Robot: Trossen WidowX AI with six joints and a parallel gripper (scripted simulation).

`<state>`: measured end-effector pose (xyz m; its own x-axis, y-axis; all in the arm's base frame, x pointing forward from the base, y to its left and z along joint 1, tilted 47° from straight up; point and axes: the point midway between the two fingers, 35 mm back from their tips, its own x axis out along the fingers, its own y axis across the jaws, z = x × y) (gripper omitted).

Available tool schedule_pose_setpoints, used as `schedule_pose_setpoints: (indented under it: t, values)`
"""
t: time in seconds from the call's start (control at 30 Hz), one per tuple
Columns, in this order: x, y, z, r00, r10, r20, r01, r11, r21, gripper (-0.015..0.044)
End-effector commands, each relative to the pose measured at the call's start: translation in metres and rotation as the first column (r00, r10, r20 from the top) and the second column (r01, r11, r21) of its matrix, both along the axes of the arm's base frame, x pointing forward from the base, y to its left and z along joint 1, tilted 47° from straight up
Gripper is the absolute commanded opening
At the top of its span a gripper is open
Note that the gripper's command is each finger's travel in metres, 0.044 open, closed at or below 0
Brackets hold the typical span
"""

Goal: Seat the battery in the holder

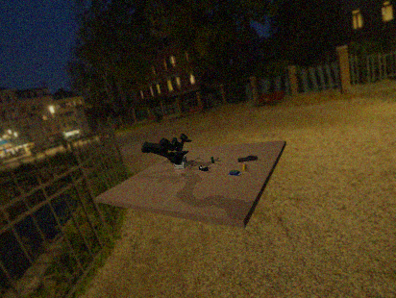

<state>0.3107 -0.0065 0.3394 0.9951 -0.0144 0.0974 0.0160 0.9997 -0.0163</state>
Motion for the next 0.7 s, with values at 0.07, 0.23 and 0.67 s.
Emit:
schedule_pose_setpoints:
  t: [0.07,0.23,0.67]
  values:
    - [0.016,0.008,-0.022,0.993,0.015,-0.115,-0.005,0.996,0.091,0.0321]
    - [0.050,0.040,-0.100,0.876,0.047,-0.480,0.118,0.944,0.308,0.0190]
    - [0.018,0.112,-0.268,0.264,-0.205,-0.942,0.617,0.787,0.002,0.0000]
